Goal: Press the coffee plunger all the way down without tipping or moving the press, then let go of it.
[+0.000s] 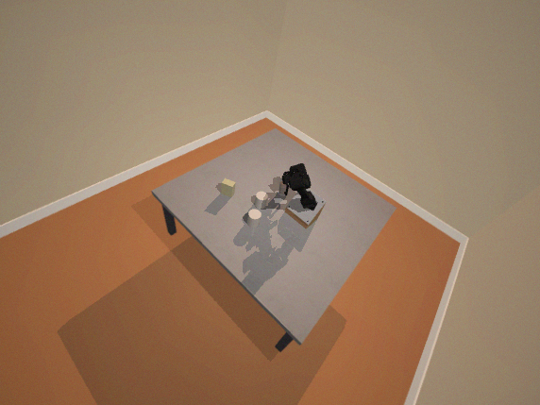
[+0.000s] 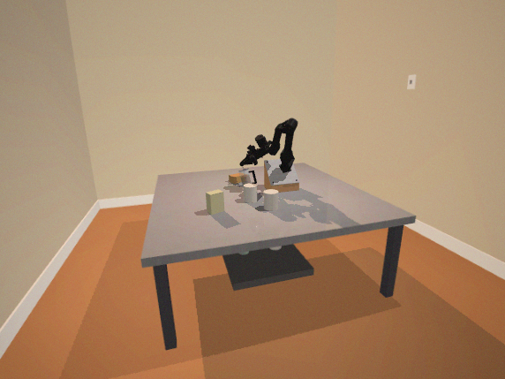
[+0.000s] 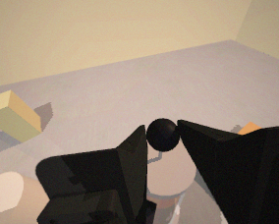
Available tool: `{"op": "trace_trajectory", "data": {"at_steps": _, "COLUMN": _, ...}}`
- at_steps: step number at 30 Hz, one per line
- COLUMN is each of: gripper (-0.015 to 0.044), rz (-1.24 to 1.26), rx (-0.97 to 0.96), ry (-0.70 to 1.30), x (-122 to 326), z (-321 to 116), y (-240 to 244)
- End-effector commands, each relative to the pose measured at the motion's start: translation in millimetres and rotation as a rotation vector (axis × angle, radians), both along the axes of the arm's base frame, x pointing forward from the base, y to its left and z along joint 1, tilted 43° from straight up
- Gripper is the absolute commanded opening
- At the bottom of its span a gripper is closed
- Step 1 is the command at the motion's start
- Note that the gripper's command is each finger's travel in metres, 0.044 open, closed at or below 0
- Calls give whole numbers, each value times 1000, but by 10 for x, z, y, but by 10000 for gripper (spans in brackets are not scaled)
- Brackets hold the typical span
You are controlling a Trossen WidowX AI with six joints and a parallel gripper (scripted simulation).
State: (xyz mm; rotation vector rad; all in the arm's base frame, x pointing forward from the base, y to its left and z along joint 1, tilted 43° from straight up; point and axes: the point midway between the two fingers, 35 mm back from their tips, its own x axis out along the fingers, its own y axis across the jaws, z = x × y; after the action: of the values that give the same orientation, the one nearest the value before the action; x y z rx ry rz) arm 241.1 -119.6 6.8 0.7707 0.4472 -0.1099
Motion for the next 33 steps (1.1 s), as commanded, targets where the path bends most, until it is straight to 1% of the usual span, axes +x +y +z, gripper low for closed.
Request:
{"op": "trace_trajectory", "data": {"at_steps": 1, "gripper": 114, "rz": 12, "rx": 34, "ry": 18, "x": 2, "z": -62, "y": 62}}
{"op": "trace_trajectory", "data": {"at_steps": 33, "gripper": 114, "rz": 5, "rx": 18, "ry": 8, "x": 19, "z": -43, "y": 3}}
